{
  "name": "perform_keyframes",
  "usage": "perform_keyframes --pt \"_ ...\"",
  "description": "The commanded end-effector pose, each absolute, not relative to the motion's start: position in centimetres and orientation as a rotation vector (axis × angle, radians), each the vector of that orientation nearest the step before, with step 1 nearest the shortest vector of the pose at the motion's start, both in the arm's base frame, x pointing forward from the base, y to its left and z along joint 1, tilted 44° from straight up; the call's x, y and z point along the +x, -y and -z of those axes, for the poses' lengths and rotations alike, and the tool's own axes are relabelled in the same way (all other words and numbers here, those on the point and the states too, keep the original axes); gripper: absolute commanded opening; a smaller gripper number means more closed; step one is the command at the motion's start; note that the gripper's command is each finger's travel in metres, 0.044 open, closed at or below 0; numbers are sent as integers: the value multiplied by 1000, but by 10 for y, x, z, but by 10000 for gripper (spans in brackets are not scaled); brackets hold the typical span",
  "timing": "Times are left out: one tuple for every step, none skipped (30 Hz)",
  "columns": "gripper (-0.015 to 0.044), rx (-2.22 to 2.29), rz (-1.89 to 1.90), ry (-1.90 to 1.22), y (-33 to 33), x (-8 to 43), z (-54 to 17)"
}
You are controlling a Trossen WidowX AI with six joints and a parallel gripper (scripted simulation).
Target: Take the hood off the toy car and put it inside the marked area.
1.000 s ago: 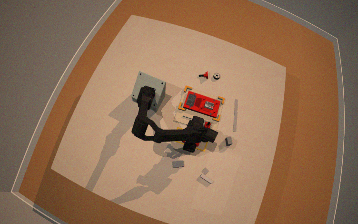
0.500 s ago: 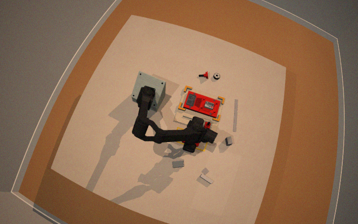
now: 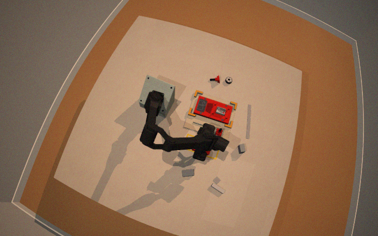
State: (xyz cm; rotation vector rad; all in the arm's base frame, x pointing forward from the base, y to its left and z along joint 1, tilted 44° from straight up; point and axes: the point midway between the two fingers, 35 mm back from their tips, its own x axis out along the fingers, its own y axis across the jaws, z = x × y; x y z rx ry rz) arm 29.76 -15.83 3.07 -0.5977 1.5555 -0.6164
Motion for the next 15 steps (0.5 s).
perform_keyframes --pt "0 -602 615 -1556 160 297 -30" --pt "0 -602 615 -1556 160 297 -29" --pt "26 -598 616 -1555 159 297 -30" --pt "53 -598 616 -1555 159 297 -30" --pt "79 -598 616 -1555 159 297 -30" --pt "105 -598 616 -1555 159 297 -30" --pt "131 -598 616 -1555 159 297 -30" --pt "157 -598 616 -1555 159 297 -30" --pt "184 -598 616 -1555 159 297 -30" --pt "210 -598 616 -1555 159 297 -30" --pt "236 -598 616 -1555 159 297 -30" --pt "263 -598 616 -1555 159 297 -30" --pt "289 -598 616 -1555 159 297 -30" --pt "315 -598 616 -1555 159 297 -30" --pt "341 -598 616 -1555 159 297 -30"
